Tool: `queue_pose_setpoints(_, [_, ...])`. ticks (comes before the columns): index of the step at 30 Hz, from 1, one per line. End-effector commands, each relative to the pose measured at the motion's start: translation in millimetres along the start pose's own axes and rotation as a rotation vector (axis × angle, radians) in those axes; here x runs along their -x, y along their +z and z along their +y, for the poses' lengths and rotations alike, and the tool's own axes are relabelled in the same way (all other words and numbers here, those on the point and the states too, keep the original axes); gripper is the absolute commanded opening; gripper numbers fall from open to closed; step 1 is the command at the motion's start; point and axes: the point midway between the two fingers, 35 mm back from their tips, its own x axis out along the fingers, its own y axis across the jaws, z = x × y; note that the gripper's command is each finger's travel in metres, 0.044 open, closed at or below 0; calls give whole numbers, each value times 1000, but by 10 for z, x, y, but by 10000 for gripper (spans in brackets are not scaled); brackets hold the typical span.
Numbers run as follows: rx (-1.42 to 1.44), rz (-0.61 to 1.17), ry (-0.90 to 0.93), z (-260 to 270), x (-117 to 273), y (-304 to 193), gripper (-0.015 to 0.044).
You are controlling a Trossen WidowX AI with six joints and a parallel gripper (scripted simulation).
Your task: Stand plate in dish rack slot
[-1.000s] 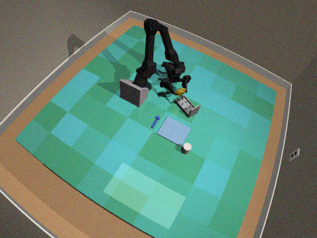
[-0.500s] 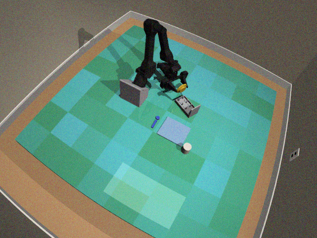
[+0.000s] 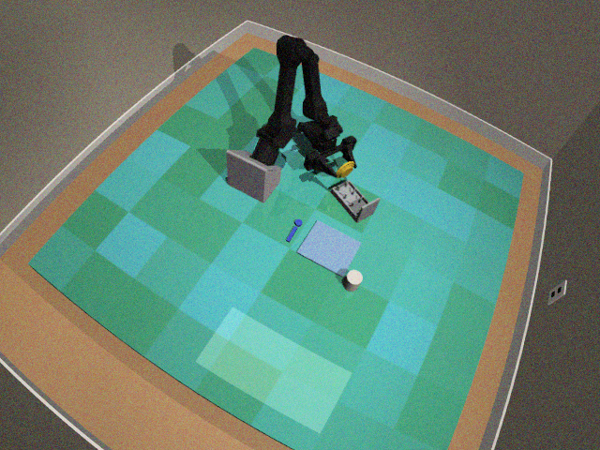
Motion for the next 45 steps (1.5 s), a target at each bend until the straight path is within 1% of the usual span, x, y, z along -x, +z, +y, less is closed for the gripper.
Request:
queue_pose_setpoints(1, [9,0,-5,-12,-60,-78,0])
queue_pose_setpoints(8, [1,-1,0,-6,-164,-166,0])
queue_pose_setpoints(25, [-11,1,4,-6,-345,-149,0])
queue_pose_setpoints(33, [-17,3,6,-13,-370,-368,0])
queue_pose_setpoints(45, [-6,13,4,-21,-356,-318,0])
